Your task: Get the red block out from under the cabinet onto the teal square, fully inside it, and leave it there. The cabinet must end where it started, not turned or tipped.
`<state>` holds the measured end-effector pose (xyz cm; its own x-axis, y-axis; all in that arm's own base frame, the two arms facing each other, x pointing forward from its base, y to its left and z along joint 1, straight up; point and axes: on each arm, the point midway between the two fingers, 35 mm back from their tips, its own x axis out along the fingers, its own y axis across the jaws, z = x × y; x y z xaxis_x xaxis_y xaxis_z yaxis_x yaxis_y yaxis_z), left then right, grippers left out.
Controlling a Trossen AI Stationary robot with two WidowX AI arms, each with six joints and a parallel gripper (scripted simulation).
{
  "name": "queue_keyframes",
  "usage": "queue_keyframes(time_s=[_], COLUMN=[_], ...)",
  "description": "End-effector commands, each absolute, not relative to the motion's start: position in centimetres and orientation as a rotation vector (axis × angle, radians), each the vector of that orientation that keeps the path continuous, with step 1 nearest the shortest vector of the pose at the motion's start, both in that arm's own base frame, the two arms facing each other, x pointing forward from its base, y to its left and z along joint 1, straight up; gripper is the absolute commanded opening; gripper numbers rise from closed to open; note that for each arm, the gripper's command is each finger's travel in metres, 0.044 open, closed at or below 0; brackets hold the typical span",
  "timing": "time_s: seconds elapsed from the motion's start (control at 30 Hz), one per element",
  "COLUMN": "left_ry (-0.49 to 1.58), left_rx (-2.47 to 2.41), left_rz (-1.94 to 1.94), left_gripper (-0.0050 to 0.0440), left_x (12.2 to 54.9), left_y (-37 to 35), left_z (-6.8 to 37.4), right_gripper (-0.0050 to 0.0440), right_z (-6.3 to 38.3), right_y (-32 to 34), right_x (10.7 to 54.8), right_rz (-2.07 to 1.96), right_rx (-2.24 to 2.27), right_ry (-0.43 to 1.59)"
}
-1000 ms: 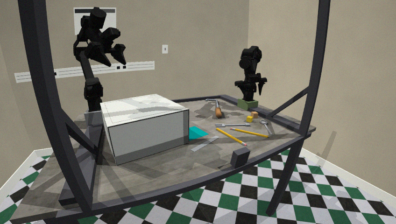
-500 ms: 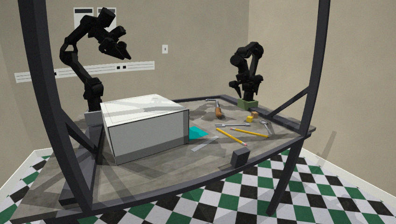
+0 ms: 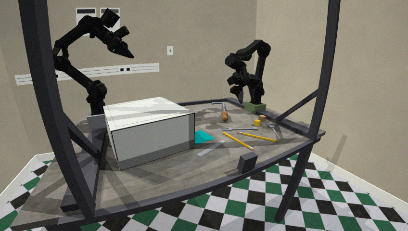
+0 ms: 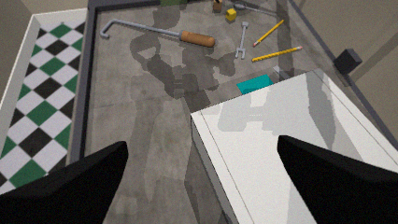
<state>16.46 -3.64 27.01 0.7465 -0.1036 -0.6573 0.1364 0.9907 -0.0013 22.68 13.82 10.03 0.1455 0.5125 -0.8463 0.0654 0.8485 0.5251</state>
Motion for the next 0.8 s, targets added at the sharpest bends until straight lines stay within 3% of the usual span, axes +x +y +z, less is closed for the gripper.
queue_keyframes(time_s=[0.0, 0.77], left_ry=[0.694, 0.707], left_rx=[0.037, 0.038], left_rz=[-0.113, -0.106], left_gripper=[0.044, 0.044], left_x=[16.3, 16.4], left_y=[-2.8, -2.7], left_z=[27.9, 27.5], right_gripper=[0.044, 0.044], right_z=[10.6, 8.6], right_y=[14.1, 9.4], right_x=[26.7, 40.0], right_rz=[0.231, -0.194], right_rx=[0.729, 1.659], right_ry=[1.357, 1.232])
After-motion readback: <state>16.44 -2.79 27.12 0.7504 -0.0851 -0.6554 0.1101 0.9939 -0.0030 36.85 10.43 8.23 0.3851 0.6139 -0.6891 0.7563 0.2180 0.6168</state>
